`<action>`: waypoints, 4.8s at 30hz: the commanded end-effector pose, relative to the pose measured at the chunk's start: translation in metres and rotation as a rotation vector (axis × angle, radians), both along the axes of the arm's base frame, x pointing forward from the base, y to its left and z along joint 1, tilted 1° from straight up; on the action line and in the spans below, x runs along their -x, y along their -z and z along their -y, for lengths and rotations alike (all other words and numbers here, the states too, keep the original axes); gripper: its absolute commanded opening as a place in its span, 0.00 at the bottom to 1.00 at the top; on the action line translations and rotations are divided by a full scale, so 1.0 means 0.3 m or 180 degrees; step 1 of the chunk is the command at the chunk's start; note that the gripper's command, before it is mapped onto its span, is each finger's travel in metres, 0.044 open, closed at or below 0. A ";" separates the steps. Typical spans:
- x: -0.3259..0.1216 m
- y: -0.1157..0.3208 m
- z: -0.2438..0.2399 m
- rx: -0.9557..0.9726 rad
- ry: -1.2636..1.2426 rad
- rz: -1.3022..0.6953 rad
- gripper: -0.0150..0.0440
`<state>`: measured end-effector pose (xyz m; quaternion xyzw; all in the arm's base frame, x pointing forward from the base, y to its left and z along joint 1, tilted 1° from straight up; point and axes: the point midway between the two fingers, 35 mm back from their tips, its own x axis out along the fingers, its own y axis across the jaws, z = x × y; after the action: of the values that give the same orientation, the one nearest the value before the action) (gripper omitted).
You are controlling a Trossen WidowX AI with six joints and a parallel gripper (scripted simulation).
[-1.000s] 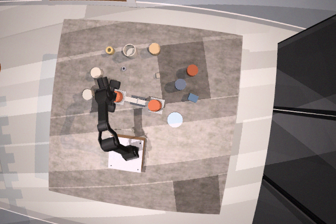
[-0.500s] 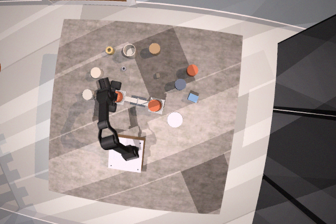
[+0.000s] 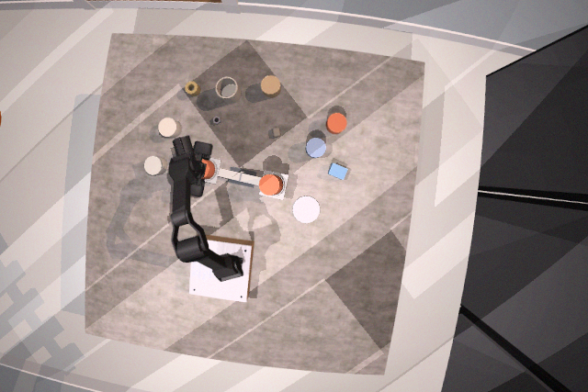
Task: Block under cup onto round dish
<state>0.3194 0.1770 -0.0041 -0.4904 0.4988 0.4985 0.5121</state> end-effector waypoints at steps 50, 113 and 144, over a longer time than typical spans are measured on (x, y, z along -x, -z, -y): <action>-0.021 -0.216 -0.007 -0.0002 -0.0010 -0.0002 0.25; 0.003 -0.417 0.010 0.0020 0.0005 -0.0025 0.25; 0.003 -0.417 0.010 0.0020 0.0005 -0.0025 0.25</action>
<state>0.3184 0.1738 0.1211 -0.4894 0.5032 0.4986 0.5086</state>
